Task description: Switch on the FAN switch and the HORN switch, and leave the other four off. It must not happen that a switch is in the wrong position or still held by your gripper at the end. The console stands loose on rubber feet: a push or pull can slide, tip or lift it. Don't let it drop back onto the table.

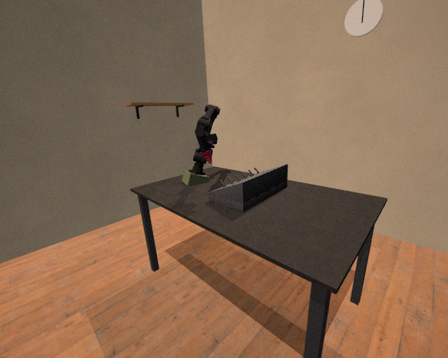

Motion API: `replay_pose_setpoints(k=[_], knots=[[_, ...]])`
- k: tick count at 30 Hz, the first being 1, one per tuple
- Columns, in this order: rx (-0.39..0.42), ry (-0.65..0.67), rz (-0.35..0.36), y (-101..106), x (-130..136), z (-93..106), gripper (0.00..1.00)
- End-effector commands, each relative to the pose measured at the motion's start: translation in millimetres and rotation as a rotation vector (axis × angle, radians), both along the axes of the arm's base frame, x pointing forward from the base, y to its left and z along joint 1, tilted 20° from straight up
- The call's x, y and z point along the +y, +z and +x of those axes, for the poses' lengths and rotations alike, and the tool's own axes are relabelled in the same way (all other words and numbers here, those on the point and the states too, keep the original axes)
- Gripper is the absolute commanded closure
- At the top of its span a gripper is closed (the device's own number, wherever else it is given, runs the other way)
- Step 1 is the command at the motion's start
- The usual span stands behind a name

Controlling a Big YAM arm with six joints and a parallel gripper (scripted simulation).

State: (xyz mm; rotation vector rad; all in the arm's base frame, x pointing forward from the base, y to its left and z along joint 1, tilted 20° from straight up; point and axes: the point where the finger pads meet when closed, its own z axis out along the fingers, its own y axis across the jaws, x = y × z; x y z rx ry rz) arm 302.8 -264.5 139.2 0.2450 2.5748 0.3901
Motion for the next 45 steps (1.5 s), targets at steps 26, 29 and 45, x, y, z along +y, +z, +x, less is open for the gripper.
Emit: replay_pose_setpoints(k=[26,29,45], knots=[[-0.025,0.007,-0.032,10.3,-8.6,7.2,1.0],[-0.018,0.008,-0.021,3.2,-4.2,7.9,1.0],[-0.008,0.003,-0.009,-22.1,4.5,20.1,1.0]])
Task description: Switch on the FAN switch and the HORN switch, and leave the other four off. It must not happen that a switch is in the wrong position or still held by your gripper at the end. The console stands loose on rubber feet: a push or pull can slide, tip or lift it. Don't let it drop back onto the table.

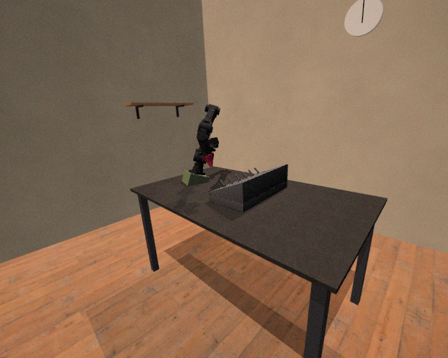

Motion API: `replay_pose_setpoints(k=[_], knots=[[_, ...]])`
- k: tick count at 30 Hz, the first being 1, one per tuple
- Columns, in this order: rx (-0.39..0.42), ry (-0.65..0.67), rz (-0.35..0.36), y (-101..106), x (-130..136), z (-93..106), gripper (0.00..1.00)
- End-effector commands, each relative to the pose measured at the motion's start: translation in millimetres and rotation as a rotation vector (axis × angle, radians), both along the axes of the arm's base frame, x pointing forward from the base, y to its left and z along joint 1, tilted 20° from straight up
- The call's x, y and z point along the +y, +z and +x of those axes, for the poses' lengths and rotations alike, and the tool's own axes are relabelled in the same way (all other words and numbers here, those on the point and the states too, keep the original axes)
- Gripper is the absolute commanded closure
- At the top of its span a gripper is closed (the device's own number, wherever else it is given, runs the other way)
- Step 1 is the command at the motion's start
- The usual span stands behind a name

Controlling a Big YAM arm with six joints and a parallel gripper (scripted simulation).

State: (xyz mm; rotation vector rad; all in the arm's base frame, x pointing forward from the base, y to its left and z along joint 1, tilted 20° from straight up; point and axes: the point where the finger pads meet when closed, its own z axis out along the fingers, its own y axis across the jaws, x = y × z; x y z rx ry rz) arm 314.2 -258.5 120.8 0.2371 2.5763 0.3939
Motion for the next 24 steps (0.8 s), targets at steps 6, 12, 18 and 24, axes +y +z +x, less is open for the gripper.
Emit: replay_pose_setpoints(k=[6,12,18,24], knots=[[-0.008,-0.004,-0.01,-21.0,3.5,19.6,1.0],[-0.008,-0.004,-0.009,-37.2,8.3,29.8,1.0],[-0.008,-0.004,-0.009,-53.2,12.9,39.7,1.0],[-0.009,-0.004,-0.009,-69.7,17.7,50.0,1.0]])
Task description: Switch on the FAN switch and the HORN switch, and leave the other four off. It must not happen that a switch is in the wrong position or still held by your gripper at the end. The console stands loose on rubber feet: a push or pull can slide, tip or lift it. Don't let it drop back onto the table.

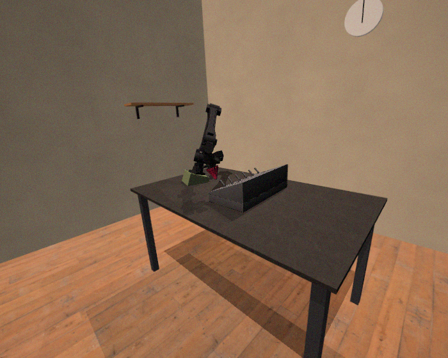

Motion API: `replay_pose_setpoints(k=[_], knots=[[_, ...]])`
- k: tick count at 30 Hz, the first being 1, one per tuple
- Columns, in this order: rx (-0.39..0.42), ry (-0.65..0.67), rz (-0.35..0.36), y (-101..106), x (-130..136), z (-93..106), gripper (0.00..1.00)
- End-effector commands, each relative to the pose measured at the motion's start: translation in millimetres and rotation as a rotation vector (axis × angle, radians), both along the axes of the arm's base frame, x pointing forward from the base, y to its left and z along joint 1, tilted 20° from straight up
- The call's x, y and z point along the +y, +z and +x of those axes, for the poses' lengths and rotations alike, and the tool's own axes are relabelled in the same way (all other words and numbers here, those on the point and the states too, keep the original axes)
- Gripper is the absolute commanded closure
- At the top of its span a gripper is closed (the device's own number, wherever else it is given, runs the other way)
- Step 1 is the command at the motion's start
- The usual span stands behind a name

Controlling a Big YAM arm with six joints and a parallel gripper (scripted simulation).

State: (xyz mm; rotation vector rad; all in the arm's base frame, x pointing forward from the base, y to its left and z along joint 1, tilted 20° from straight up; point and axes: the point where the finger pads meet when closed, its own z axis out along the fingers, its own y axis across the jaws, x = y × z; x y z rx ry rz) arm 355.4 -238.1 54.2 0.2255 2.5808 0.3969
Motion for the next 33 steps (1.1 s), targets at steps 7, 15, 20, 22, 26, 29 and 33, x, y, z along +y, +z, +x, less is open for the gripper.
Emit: replay_pose_setpoints(k=[7,15,20,22,26,29,33], knots=[[-0.04,-0.037,-0.036,2.9,-13.6,14.5,1.0],[-0.016,-0.024,-0.011,-18.4,-3.4,18.8,1.0],[-0.034,-0.02,-0.029,-9.4,-6.1,22.3,1.0],[-0.034,-0.02,-0.03,-9.4,-6.1,22.2,1.0],[-0.034,-0.02,-0.03,-9.4,-6.1,22.3,1.0],[-0.034,-0.02,-0.03,-9.4,-6.1,22.3,1.0],[-0.034,-0.02,-0.03,-9.4,-6.1,22.3,1.0]])
